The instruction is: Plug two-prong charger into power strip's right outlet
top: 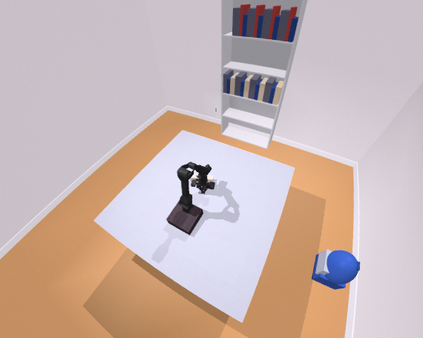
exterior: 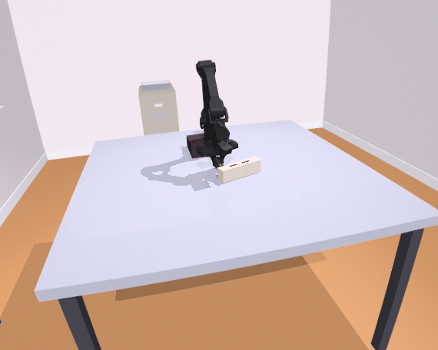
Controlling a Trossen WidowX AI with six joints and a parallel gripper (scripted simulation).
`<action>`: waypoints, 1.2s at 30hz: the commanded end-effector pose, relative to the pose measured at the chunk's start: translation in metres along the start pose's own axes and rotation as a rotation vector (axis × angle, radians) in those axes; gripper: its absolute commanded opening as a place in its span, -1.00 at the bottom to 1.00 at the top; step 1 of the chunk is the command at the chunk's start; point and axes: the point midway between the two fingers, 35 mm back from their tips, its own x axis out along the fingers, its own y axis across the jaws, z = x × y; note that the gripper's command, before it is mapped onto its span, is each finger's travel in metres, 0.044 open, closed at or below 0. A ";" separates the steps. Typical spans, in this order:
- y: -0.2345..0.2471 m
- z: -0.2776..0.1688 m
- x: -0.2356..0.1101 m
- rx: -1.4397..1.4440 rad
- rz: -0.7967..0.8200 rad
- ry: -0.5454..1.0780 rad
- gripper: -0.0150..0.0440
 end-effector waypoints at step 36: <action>0.007 0.045 0.000 -0.012 0.003 -0.007 -0.49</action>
